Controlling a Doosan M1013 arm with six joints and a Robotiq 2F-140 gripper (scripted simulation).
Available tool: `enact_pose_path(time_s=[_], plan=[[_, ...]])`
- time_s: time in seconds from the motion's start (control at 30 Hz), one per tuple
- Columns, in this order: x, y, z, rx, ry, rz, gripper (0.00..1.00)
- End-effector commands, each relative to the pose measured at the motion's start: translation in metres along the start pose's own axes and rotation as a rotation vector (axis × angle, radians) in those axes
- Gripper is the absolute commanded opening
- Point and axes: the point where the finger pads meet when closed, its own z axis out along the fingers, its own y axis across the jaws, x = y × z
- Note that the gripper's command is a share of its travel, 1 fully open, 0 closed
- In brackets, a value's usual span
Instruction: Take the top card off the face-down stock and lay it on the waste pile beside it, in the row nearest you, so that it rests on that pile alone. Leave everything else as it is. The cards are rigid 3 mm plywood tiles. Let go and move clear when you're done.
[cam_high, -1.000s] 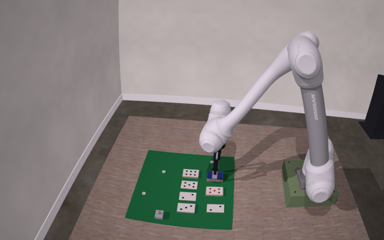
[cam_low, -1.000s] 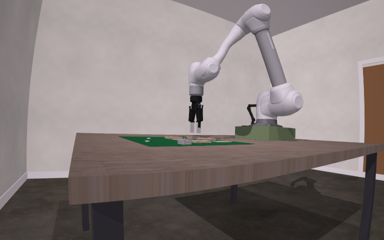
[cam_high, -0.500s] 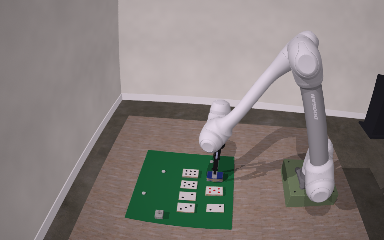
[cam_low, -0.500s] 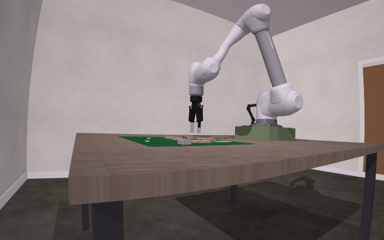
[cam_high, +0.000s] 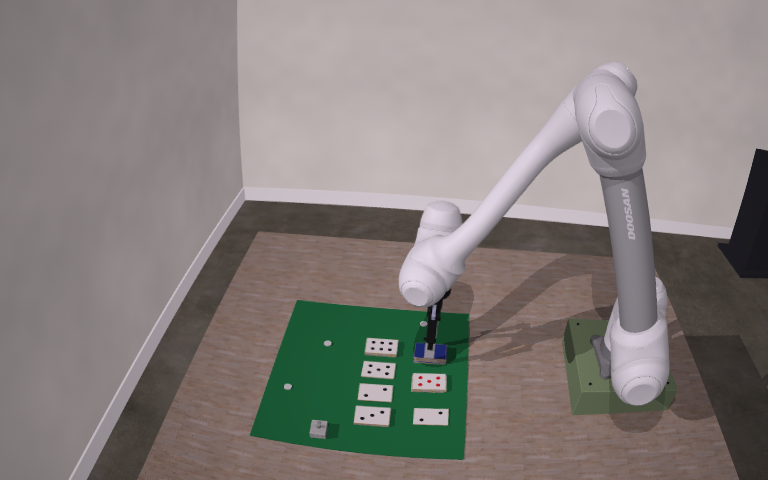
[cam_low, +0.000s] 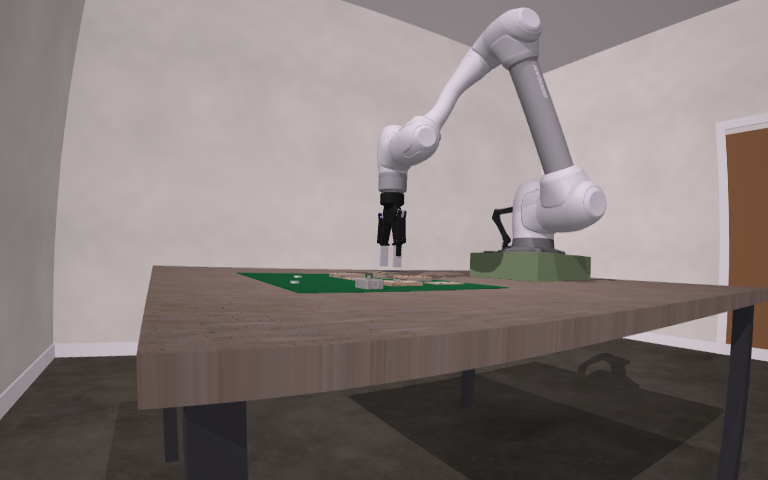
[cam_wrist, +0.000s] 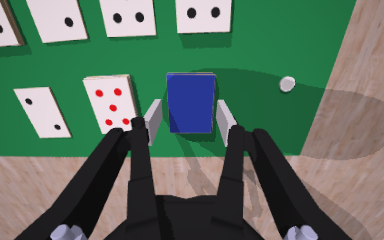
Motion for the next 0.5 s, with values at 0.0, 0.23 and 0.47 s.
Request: enact_pose_path(time_s=[0.0,0.23,0.47], plan=[[-0.0024,0.0019,0.0063,-0.003,-0.003,-0.001,0.5],[-0.0029,0.0024,0.0099,-0.003,-0.003,-0.001,0.5],[-0.0033,0.0029,0.0133,-0.003,-0.003,-0.001,0.5]])
